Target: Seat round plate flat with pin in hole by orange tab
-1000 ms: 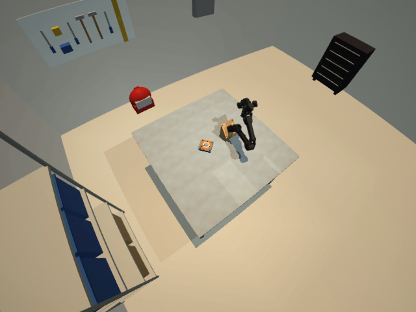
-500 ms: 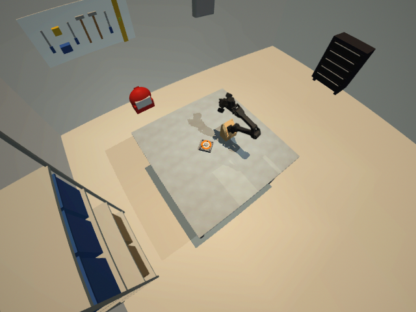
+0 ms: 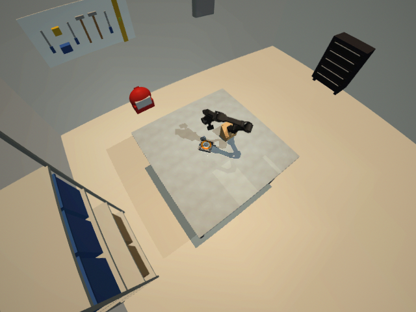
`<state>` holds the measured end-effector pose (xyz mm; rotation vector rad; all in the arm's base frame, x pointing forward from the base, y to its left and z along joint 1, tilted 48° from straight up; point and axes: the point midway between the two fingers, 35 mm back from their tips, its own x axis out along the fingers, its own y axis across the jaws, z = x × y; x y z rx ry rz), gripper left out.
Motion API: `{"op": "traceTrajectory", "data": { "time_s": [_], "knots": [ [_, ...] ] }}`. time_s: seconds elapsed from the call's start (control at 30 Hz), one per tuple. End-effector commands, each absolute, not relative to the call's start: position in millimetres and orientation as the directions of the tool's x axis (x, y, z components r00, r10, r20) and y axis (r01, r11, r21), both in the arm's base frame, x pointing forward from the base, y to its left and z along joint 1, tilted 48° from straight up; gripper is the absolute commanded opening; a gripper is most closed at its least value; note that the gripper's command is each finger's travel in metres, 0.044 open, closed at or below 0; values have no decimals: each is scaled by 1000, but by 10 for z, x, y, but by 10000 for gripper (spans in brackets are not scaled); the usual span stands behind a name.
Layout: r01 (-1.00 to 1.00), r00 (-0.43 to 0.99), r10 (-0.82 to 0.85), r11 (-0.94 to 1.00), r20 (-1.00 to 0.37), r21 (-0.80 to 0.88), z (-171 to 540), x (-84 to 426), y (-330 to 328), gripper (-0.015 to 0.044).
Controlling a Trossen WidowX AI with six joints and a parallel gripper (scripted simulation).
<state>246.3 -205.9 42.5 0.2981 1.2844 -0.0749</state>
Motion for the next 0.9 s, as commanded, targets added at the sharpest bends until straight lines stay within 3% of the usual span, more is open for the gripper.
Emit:
{"op": "traceTrajectory", "data": {
  "time_s": [0.0, 0.2, 0.37, 0.87],
  "knots": [
    [146, 261, 258, 942, -930, 302, 325, 2714, -1724, 0],
    [-25, 113, 590, 806, -800, 591, 138, 3219, -712, 0],
    [-12, 25, 730, 683, -682, 730, 81, 3397, -236, 0],
    [-10, 21, 739, 674, -674, 738, -266, 3428, 74, 0]
  ]
}}
